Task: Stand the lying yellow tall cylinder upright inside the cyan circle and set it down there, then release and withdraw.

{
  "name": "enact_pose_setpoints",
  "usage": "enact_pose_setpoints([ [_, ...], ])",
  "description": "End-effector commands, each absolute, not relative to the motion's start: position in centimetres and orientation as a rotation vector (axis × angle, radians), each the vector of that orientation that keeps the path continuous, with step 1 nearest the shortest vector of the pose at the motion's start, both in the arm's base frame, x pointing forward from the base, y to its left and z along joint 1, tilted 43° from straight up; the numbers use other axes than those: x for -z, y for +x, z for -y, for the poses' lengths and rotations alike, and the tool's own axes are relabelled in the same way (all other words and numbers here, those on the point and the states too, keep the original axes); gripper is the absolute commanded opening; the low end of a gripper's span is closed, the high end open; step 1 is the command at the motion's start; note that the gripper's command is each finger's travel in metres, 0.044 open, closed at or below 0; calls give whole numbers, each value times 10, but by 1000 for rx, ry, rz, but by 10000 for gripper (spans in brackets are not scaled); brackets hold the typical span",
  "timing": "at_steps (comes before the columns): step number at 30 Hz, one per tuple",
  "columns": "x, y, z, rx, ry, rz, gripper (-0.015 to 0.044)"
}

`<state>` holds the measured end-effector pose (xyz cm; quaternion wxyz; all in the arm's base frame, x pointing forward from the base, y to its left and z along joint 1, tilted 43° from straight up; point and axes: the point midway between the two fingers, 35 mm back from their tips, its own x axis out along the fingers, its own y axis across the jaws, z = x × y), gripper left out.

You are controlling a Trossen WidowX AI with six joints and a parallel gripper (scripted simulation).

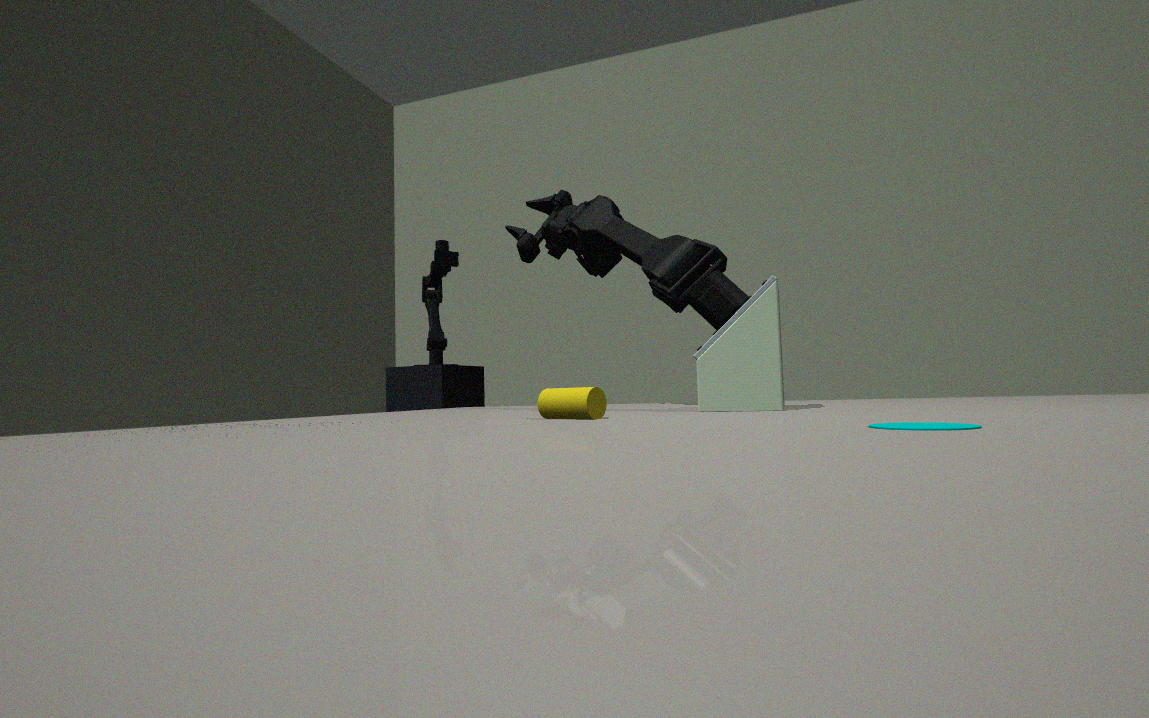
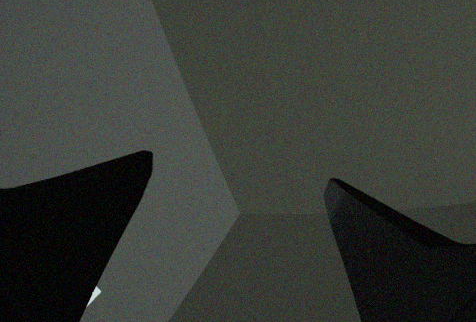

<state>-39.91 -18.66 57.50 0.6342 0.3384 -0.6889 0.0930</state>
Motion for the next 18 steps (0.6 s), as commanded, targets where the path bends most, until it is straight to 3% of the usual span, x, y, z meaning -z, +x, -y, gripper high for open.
enact_pose_setpoints([
  [1,-575,-399,187,-216,776,1576,374],
  [4,-577,-397,199,-264,813,1591,309],
  [18,-582,-350,320,-774,1226,1723,309],
])
